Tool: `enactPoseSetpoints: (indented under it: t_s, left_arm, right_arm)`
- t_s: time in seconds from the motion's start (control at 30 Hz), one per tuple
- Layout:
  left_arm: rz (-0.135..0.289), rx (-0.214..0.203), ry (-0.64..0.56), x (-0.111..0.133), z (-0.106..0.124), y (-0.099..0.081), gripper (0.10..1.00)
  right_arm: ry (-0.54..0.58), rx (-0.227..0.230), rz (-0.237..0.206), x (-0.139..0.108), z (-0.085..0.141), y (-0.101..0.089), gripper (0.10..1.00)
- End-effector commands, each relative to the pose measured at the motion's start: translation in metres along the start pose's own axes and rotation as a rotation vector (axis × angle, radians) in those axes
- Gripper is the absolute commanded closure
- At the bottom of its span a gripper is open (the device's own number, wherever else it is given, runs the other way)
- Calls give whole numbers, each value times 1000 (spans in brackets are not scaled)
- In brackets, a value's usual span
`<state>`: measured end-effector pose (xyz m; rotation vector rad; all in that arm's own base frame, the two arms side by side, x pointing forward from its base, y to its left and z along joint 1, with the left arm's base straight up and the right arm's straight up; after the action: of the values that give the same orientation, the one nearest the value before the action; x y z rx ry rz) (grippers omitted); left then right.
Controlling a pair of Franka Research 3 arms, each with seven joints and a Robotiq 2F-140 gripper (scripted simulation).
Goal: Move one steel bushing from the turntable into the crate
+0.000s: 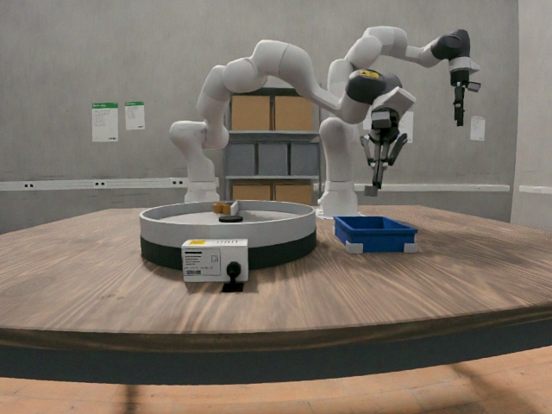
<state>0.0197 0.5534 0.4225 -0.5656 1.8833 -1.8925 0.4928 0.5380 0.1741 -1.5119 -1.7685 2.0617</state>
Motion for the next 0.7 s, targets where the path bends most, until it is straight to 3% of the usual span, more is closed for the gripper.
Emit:
enactPoseSetpoints:
  t_s: [0.0, 0.67]
  left_arm:
    - [-1, -5, 7, 0, -1, 0, 98]
    - [-1, -5, 7, 0, -1, 0, 98]
  right_arm:
    - [-8, 1, 6, -1, 0, 1, 999]
    - [-8, 1, 6, -2, -1, 2, 999]
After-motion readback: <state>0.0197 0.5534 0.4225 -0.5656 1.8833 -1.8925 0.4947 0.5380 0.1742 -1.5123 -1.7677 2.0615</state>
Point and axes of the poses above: on each arm, the point where the finger pads meet when closed, its own y axis out along the fingers, its own z axis across the jaws, x = y × z, the point moved 1 cm from there along -y, back along the fingers, and after that the axes turned 10 degrees about y, right-handed, at the moved point
